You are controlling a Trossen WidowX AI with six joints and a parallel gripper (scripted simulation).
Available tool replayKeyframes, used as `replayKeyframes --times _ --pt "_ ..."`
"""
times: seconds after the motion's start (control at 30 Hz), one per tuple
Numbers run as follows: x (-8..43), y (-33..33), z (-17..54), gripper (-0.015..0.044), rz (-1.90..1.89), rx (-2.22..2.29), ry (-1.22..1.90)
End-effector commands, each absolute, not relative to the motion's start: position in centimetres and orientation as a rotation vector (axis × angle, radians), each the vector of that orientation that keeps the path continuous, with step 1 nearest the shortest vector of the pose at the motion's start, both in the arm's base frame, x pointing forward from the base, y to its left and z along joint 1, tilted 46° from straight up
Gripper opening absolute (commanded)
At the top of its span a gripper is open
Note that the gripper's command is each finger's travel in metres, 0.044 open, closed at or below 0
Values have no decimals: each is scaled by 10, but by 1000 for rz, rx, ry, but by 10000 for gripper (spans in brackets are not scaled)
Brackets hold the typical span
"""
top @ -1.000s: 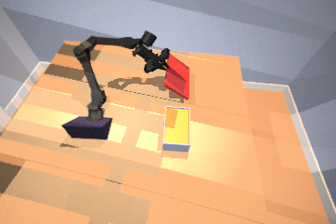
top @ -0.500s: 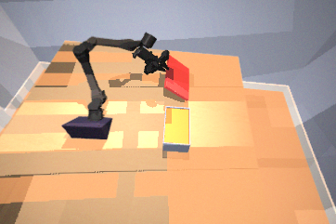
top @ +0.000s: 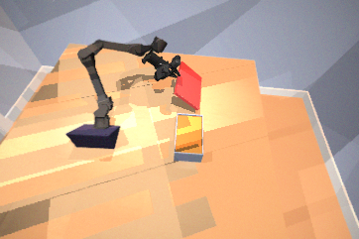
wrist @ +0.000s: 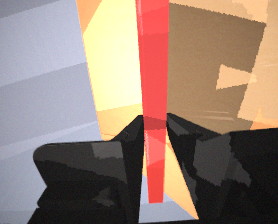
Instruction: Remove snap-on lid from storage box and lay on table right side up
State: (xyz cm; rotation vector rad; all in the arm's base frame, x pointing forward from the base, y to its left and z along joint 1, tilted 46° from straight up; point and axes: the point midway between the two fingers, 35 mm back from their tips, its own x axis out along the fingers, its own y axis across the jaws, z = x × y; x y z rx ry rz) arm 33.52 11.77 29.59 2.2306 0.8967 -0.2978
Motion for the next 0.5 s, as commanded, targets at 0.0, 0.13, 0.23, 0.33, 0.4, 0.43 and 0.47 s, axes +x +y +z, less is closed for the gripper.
replayKeyframes --times 0.0,0.13,0.23,0.33,0.4,0.43,0.47 --pt "336 117 297 0 -291 2237 877" --pt "336 120 295 0 -291 2237 877" --pt "336 121 293 0 -291 2237 877" --pt "336 123 292 0 -290 2238 877" --pt "336 124 291 0 -290 2238 877" --pt "336 125 290 0 -290 2238 877" --pt "336 126 289 0 -290 2238 877"
